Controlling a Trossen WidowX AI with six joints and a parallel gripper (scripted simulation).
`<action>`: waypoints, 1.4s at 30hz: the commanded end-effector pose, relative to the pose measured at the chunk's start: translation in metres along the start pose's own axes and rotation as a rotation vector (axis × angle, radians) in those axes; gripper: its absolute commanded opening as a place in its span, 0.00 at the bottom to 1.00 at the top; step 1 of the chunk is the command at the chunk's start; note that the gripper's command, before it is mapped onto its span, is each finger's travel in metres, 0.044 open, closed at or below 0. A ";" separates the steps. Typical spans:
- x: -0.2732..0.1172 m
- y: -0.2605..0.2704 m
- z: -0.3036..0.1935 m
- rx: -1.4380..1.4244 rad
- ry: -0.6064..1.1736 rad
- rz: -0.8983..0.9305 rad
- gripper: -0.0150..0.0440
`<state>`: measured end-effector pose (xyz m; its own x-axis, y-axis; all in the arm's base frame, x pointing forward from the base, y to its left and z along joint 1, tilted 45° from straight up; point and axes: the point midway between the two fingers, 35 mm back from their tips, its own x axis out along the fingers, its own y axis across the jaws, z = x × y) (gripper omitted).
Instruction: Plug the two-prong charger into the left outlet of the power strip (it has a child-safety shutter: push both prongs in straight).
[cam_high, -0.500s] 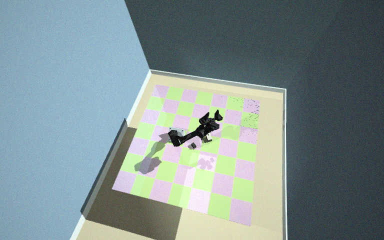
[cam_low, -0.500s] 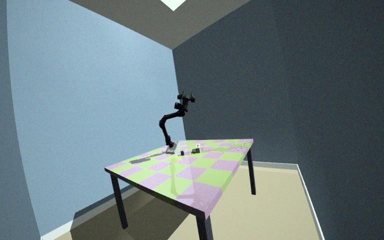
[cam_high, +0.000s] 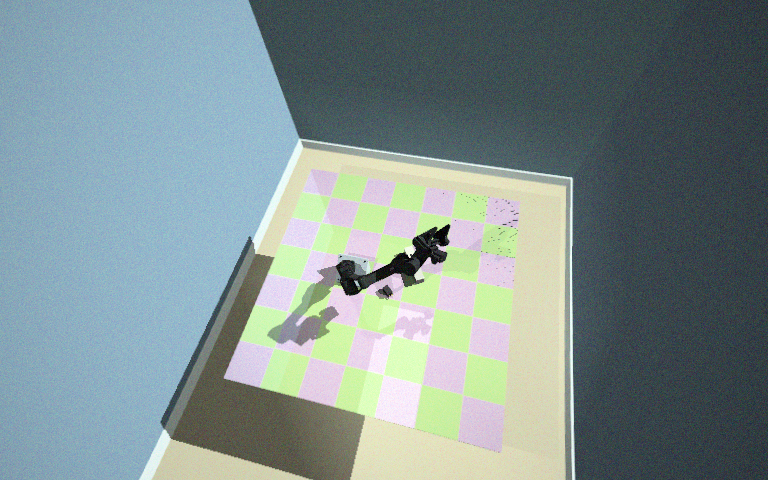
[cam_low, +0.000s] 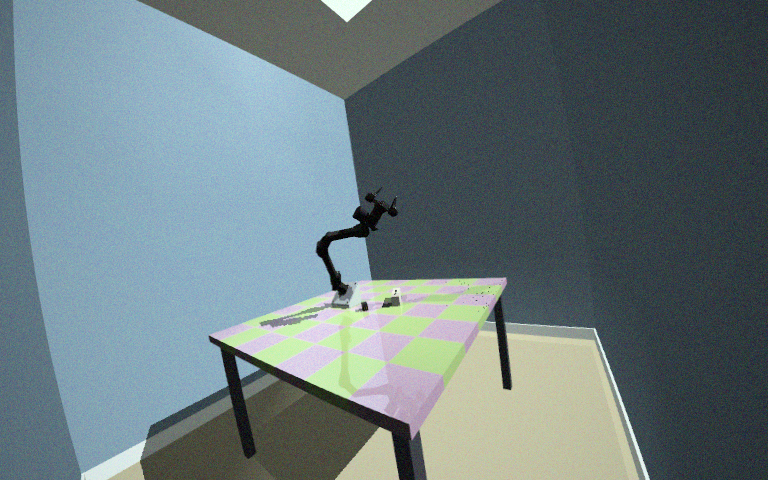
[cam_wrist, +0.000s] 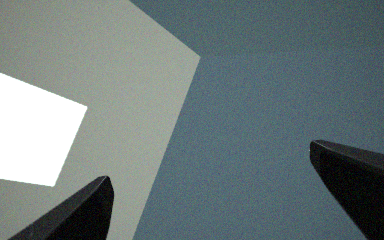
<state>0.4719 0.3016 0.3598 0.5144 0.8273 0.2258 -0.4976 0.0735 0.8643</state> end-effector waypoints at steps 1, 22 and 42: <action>-0.011 -0.031 0.005 0.050 -0.050 -0.130 1.00; -0.131 -0.172 0.000 0.230 -0.254 -0.856 1.00; -0.309 -0.228 -0.047 0.252 -0.303 -1.600 1.00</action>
<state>0.4139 0.0754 0.0834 0.5573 -0.0456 -0.8290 0.6934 0.5748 0.4345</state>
